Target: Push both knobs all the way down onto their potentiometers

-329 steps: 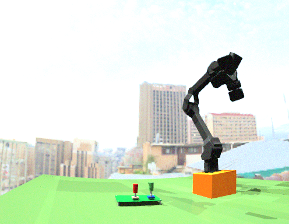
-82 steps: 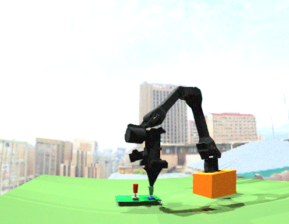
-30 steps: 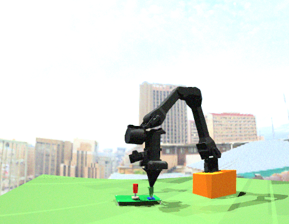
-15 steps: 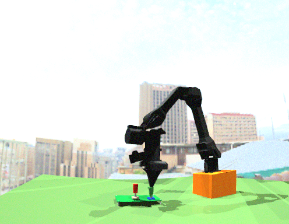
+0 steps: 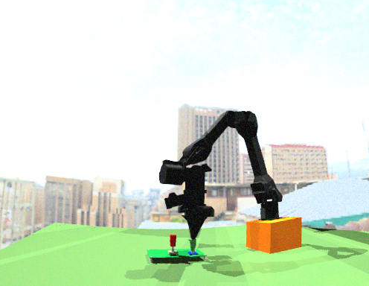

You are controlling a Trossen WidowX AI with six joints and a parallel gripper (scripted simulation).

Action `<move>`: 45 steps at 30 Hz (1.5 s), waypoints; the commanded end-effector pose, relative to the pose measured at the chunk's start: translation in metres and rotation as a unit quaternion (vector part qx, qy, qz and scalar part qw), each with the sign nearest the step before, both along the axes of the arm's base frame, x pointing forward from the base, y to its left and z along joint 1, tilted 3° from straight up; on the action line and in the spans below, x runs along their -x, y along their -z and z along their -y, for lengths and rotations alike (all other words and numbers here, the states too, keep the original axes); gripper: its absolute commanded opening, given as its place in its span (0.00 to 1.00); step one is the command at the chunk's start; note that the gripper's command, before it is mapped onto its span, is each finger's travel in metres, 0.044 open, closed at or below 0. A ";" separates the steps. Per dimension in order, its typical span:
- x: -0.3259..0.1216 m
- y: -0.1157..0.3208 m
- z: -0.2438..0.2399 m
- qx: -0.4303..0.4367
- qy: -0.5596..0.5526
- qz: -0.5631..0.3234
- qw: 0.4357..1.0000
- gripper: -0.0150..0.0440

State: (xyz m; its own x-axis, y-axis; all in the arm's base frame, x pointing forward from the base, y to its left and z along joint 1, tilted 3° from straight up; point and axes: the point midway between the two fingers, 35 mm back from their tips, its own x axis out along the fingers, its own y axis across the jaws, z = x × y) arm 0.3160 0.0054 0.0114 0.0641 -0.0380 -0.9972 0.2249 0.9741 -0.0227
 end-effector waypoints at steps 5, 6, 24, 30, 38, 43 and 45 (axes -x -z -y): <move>-0.004 0.011 0.000 -0.001 -0.002 0.000 1.000 0.25; -0.004 0.010 0.000 -0.001 -0.002 0.000 1.000 0.25; -0.002 -0.017 -0.001 -0.001 -0.002 0.000 1.000 0.25; -0.002 -0.025 -0.001 -0.001 -0.002 0.000 1.000 0.25; -0.001 -0.020 -0.001 0.000 -0.001 -0.002 1.000 0.61; -0.016 -0.031 -0.006 0.002 -0.026 0.034 0.999 0.39; -0.023 -0.038 -0.009 0.004 -0.041 0.054 0.998 0.30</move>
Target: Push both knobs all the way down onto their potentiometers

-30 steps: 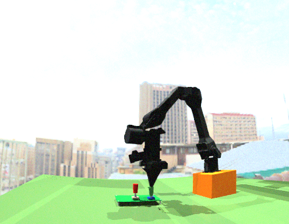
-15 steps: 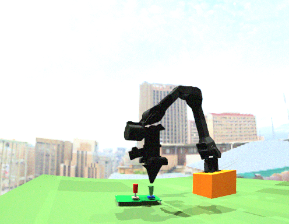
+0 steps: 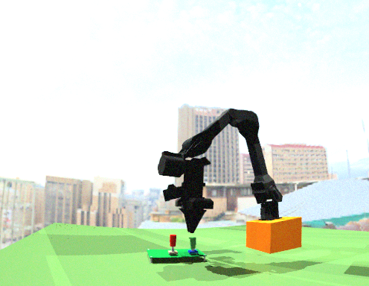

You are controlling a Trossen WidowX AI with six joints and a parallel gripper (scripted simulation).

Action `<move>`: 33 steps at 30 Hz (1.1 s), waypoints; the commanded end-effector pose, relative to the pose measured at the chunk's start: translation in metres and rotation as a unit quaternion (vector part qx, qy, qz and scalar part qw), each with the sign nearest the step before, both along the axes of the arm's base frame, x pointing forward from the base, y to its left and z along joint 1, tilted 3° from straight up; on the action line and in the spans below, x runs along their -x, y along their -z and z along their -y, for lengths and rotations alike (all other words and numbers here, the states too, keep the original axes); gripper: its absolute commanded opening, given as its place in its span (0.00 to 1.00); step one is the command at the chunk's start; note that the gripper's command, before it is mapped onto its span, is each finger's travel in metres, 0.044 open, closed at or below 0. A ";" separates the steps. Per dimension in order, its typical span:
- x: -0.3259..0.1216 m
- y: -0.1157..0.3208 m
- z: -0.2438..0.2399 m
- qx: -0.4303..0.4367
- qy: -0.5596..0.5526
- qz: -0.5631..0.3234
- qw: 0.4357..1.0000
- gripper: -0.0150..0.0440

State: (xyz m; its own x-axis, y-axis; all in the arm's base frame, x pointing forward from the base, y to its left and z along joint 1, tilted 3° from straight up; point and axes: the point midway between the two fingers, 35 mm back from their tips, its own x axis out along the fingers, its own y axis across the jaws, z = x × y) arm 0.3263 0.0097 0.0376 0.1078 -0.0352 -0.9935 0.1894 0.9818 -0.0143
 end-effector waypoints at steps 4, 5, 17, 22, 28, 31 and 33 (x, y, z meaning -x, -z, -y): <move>-0.016 -0.014 -0.005 0.011 -0.072 0.034 0.997 0.25; -0.016 -0.014 -0.005 0.014 -0.089 0.033 0.995 0.25; -0.021 -0.019 -0.002 0.041 -0.291 0.016 0.956 0.25; -0.023 -0.020 -0.001 0.051 -0.372 0.009 0.927 0.25; -0.025 -0.022 0.000 0.062 -0.465 0.001 0.883 0.25; -0.026 -0.023 0.001 0.066 -0.510 -0.003 0.857 0.25; -0.027 -0.024 0.001 0.069 -0.539 -0.005 0.839 0.25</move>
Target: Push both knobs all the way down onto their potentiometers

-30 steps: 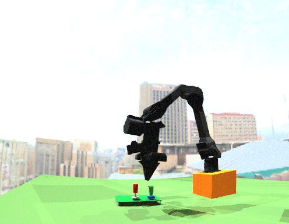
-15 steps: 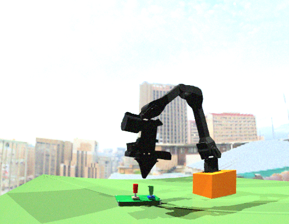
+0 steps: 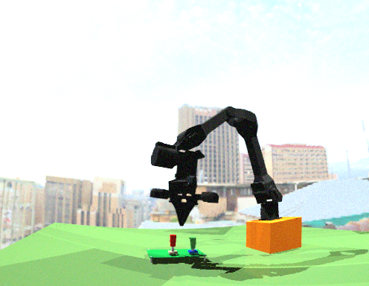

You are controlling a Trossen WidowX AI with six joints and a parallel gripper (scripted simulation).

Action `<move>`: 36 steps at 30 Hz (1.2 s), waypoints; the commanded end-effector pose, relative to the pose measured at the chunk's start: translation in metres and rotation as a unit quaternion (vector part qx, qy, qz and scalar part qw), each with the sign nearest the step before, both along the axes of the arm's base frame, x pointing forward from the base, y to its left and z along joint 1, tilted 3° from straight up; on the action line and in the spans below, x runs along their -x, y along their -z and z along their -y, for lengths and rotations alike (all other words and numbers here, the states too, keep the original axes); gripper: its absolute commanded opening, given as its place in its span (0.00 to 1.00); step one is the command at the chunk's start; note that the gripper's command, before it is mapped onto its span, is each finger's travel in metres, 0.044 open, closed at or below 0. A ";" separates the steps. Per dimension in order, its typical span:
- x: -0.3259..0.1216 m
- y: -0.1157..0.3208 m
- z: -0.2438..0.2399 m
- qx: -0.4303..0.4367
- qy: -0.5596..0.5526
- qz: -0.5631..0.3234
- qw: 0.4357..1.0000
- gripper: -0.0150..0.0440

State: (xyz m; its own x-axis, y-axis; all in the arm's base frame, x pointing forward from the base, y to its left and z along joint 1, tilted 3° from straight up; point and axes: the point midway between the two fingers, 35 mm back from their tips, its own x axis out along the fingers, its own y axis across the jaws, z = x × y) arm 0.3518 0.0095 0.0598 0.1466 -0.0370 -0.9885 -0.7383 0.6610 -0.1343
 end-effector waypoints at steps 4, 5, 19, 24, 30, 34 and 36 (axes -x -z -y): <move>-0.003 -0.003 0.002 0.018 -0.125 -0.009 0.992 0.25; -0.004 -0.004 0.002 0.021 -0.142 -0.011 0.990 0.25; -0.008 -0.008 0.005 0.050 -0.373 -0.028 0.926 0.25; -0.010 -0.010 0.006 0.059 -0.452 -0.033 0.890 0.25; -0.012 -0.012 0.008 0.068 -0.541 -0.039 0.837 0.25; -0.013 -0.013 0.009 0.074 -0.597 -0.042 0.797 0.25; -0.014 -0.014 0.009 0.076 -0.625 -0.044 0.776 0.25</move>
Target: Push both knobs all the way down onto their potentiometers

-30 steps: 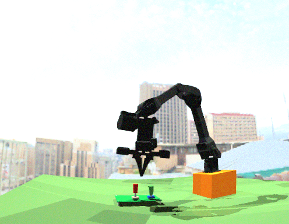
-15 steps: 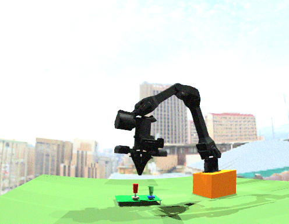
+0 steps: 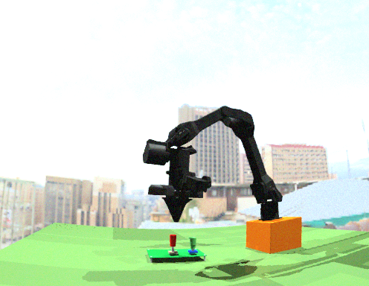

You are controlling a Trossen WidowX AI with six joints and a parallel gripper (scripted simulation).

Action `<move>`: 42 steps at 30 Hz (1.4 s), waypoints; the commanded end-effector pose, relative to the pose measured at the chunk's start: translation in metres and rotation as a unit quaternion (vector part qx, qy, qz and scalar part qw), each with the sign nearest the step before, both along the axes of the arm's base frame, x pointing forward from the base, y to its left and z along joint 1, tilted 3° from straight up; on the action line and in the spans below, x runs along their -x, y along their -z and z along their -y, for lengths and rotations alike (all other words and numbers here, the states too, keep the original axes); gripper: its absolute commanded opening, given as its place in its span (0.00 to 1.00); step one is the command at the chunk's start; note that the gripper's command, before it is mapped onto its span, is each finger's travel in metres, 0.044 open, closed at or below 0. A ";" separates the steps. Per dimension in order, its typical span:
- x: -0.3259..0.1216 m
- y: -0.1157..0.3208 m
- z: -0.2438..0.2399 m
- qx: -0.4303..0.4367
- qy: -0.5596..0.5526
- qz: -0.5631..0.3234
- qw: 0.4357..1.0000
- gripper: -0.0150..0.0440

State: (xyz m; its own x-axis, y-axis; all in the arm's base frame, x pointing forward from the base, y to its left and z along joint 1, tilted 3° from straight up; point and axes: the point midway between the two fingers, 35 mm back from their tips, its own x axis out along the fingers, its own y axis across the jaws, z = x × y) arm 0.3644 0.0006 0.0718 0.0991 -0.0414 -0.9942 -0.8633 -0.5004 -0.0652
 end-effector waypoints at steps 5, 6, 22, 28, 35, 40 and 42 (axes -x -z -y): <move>-0.003 -0.004 0.002 0.011 -0.143 -0.011 0.990 0.25; -0.003 -0.004 0.002 0.013 -0.160 -0.012 0.987 0.25; -0.008 -0.009 0.005 0.031 -0.399 -0.030 0.916 0.25; -0.008 -0.006 0.005 0.031 -0.399 -0.030 0.916 0.25; -0.009 0.011 0.006 0.031 -0.399 -0.030 0.916 0.25; -0.009 0.015 0.006 0.031 -0.399 -0.030 0.916 0.25; -0.009 0.018 0.006 0.031 -0.399 -0.030 0.916 0.25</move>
